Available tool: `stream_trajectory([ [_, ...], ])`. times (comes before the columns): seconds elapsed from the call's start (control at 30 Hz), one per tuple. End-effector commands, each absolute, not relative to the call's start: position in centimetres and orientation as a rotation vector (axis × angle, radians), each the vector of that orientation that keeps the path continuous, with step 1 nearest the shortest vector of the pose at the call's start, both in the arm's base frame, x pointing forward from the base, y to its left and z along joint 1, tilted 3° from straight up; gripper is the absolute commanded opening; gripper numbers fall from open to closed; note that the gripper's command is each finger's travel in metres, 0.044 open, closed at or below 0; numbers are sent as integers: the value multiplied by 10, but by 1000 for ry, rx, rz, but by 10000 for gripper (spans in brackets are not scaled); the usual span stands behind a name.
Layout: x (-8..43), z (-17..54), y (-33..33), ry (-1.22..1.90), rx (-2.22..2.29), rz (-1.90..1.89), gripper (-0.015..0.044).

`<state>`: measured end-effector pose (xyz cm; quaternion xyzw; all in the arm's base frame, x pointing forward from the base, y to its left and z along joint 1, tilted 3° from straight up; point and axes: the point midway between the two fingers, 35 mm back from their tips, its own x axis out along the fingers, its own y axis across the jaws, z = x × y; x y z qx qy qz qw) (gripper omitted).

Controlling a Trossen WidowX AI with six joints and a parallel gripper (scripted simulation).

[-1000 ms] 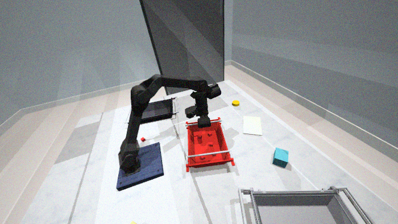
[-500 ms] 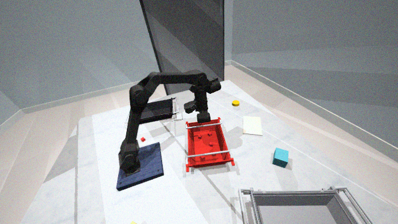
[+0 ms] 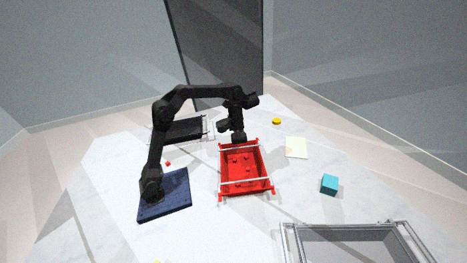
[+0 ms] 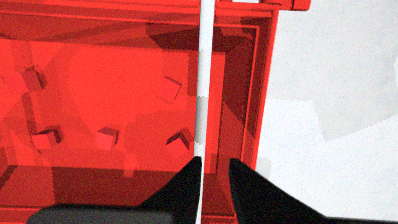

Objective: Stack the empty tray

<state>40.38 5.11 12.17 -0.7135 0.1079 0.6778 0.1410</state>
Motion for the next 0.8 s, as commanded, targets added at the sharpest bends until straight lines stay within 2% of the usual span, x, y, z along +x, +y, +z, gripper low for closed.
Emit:
stream_trajectory([
  [0.0,403,120,51,313,-2057,1961,82],
  [0.17,403,120,51,313,-2057,1961,82],
  [0.27,403,120,51,313,-2057,1961,3],
  [0.77,404,122,51,312,-2060,1958,0],
])
